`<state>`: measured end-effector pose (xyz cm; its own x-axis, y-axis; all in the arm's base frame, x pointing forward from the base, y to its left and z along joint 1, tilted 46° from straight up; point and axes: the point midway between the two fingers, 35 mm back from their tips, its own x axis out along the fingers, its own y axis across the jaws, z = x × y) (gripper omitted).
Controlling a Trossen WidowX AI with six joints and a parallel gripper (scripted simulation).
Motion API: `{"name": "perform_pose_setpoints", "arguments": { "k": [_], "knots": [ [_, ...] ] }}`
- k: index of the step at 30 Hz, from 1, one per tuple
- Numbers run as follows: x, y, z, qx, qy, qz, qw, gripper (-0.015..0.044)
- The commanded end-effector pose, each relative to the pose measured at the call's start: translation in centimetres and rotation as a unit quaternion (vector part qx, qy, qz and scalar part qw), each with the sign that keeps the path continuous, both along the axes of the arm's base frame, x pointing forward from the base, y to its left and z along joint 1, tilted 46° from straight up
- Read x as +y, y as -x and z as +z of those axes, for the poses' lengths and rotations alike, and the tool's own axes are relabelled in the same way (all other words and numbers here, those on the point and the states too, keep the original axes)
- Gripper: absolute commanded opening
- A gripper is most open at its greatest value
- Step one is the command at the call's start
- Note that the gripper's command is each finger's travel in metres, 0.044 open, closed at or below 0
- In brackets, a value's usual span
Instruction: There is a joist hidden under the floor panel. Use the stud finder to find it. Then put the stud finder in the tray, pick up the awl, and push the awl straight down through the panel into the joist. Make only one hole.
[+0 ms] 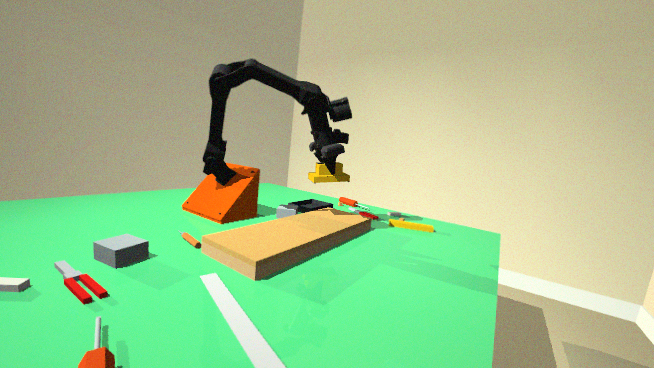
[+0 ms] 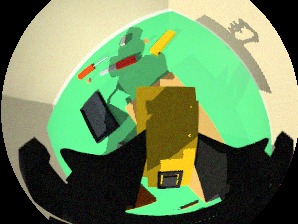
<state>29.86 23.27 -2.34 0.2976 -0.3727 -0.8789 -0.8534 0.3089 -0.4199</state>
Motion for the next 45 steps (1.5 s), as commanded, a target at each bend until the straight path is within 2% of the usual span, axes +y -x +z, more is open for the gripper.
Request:
{"name": "perform_pose_setpoints", "arguments": {
  "k": [1,13,25,45],
  "knots": [
    [2.4,2.2,-2.1,0.026,0.002,0.041,0.999,0.0000],
    [5.6,10.2,-9.6,0.117,0.043,0.144,0.982,0.0000],
    [5.3,18.7,-16.3,0.196,0.099,0.233,0.947,0.0000],
    [2.6,18.2,-19.8,0.199,0.103,0.238,0.945,0.0000]
  ]
}}
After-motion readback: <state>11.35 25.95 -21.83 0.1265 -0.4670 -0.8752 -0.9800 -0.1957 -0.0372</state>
